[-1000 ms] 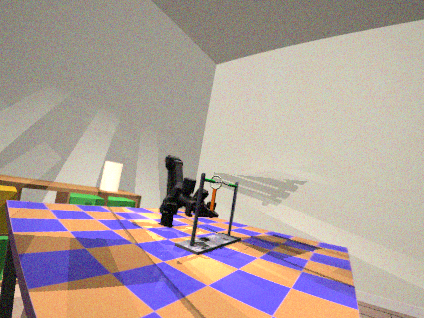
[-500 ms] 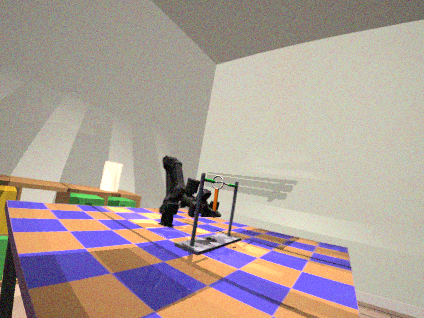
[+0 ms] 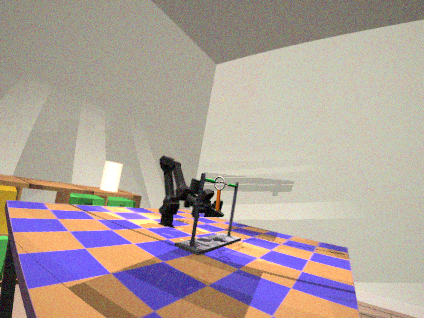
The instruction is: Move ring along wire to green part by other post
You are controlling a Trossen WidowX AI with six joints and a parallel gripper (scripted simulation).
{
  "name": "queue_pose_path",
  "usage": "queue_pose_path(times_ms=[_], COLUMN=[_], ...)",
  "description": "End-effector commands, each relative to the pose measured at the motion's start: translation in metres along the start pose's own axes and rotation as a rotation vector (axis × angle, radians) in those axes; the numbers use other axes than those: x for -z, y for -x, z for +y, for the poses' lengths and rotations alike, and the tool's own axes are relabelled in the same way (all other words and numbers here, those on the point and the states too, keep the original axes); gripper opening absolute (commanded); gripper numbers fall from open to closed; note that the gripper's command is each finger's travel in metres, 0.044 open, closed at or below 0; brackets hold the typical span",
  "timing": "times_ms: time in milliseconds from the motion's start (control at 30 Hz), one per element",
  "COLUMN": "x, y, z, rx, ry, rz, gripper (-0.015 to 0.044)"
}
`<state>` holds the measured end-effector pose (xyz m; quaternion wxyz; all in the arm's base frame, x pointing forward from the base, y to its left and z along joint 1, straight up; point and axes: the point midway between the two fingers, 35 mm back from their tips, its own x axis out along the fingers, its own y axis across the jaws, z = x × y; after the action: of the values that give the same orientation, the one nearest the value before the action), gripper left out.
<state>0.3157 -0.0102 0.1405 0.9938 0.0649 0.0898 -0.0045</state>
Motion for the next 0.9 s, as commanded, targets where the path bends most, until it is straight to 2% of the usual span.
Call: queue_pose_path(times_ms=[0, 867], x=[-0.004, -0.004], y=[0.0, 0.01], z=[0.004, 0.0], rx=[0.008, -0.088], ry=[-0.009, 0.227], rz=[-0.01, 0.079], gripper=[-0.015, -0.015])
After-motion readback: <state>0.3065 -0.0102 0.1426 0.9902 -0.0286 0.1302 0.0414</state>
